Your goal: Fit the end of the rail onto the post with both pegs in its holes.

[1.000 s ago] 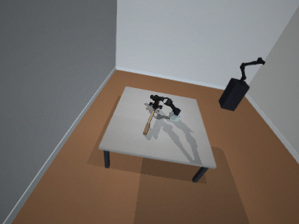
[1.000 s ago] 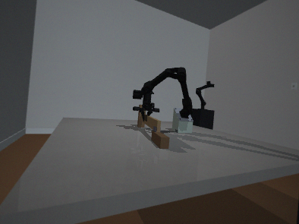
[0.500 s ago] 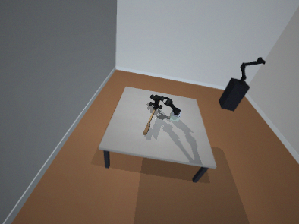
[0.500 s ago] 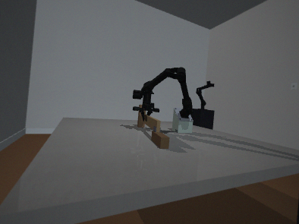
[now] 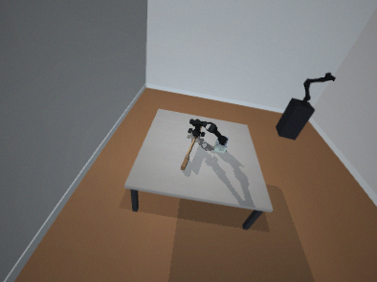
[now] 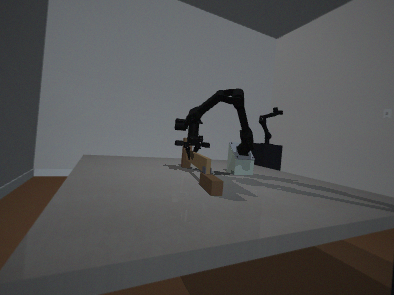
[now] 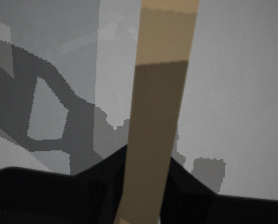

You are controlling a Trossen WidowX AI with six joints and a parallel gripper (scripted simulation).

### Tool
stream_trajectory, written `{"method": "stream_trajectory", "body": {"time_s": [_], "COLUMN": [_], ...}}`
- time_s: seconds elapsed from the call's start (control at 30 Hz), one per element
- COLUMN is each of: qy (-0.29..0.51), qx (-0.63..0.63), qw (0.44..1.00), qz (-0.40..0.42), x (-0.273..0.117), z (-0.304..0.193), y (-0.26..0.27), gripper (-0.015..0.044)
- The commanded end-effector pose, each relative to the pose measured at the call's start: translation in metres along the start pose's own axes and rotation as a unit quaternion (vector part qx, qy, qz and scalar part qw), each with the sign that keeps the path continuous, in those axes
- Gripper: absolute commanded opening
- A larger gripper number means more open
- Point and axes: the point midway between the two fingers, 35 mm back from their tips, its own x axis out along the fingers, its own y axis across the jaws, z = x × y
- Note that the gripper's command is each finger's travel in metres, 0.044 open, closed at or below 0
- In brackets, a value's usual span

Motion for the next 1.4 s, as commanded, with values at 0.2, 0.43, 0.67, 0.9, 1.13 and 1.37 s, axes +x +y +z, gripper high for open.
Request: {"method": "stream_trajectory", "body": {"time_s": [0.2, 0.43, 0.67, 0.9, 1.13, 1.37], "qy": [0.003, 0.003, -0.001, -0.001, -0.001, 0.002], "qx": [0.0, 0.0, 0.0, 0.0, 0.0, 0.0], "qw": [1.0, 1.0, 1.0, 1.0, 1.0, 1.0], "qz": [-0.002, -0.002, 0.001, 0.001, 0.001, -0.002], "x": [-0.002, -0.002, 0.0, 0.0, 0.0, -0.028], "z": [-0.005, -0.006, -0.002, -0.002, -0.002, 0.027], "y": [-0.001, -0.001, 0.0, 0.0, 0.0, 0.0], "gripper": [0.0, 0.0, 0.0105, 0.0289, 0.044, 0.044]}}
